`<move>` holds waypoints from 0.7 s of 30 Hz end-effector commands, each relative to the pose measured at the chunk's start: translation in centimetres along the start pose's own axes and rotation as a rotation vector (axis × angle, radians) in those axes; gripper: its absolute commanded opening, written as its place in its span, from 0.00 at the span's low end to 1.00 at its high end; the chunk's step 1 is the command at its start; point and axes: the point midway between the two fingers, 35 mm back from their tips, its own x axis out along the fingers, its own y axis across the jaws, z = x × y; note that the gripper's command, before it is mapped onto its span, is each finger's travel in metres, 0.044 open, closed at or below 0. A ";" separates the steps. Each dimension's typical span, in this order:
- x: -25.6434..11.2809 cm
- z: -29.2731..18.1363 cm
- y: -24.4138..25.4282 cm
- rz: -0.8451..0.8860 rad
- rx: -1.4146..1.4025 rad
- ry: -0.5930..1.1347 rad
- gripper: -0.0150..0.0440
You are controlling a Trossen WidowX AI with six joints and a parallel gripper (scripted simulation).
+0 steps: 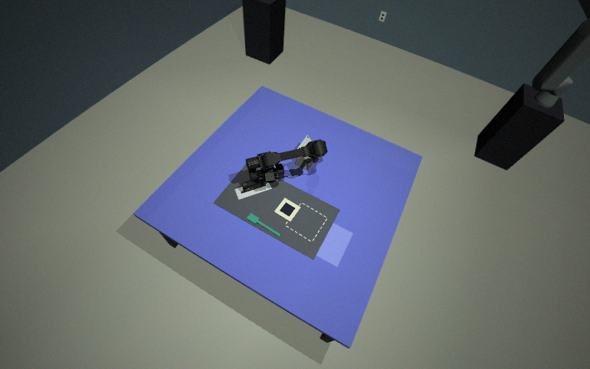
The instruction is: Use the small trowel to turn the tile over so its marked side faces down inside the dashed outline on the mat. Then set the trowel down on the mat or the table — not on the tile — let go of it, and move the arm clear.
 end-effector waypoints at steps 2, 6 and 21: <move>0.1 0.0 0.0 0.001 0.001 0.000 0.42; 0.1 0.1 0.0 0.002 -0.002 0.001 0.42; 0.1 0.0 0.0 0.001 -0.001 0.001 0.29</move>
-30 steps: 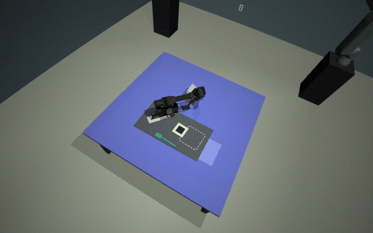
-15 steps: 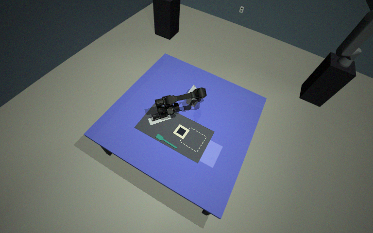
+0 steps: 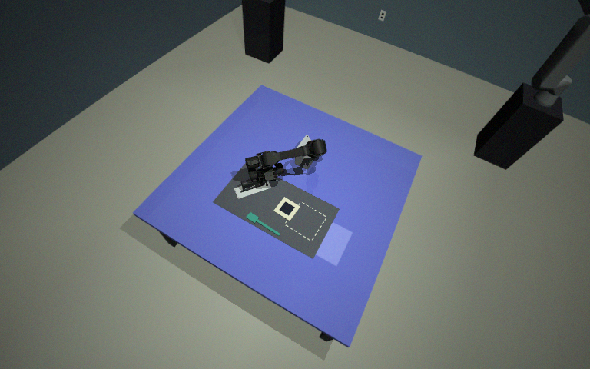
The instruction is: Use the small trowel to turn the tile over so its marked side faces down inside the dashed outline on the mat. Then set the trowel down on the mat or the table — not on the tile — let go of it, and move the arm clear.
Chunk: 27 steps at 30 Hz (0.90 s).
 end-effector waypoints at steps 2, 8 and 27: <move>0.0 0.0 0.0 0.000 0.000 0.000 0.27; 0.0 0.0 0.0 0.000 0.000 0.000 0.25; 0.0 0.0 0.0 0.000 0.000 0.000 0.42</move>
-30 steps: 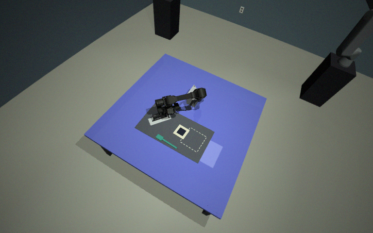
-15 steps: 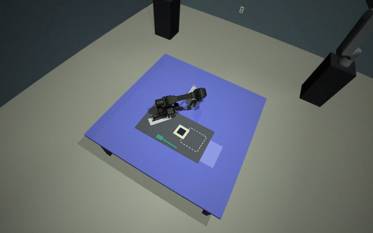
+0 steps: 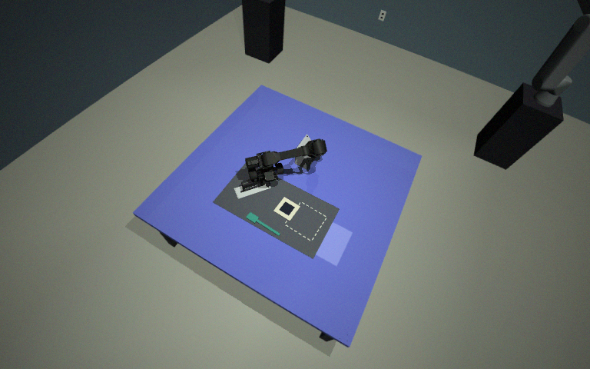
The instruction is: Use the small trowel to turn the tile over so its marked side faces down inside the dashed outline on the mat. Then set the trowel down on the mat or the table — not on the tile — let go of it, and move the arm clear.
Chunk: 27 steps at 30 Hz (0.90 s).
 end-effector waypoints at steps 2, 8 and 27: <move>0.0 0.0 0.0 0.000 0.000 0.000 0.42; 0.0 0.0 0.0 0.000 0.000 0.000 0.42; 0.0 0.0 0.0 0.000 0.000 0.000 0.25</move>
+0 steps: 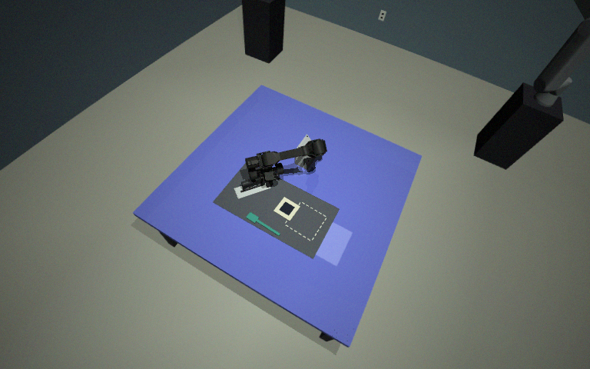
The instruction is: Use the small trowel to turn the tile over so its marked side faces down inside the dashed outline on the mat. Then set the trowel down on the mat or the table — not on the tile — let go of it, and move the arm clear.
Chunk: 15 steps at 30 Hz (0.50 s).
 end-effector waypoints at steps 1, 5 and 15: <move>0.0 0.0 0.0 0.000 0.000 0.000 0.25; 0.0 0.0 0.0 0.000 0.000 0.000 0.25; 0.0 0.0 0.0 0.000 0.006 0.000 0.51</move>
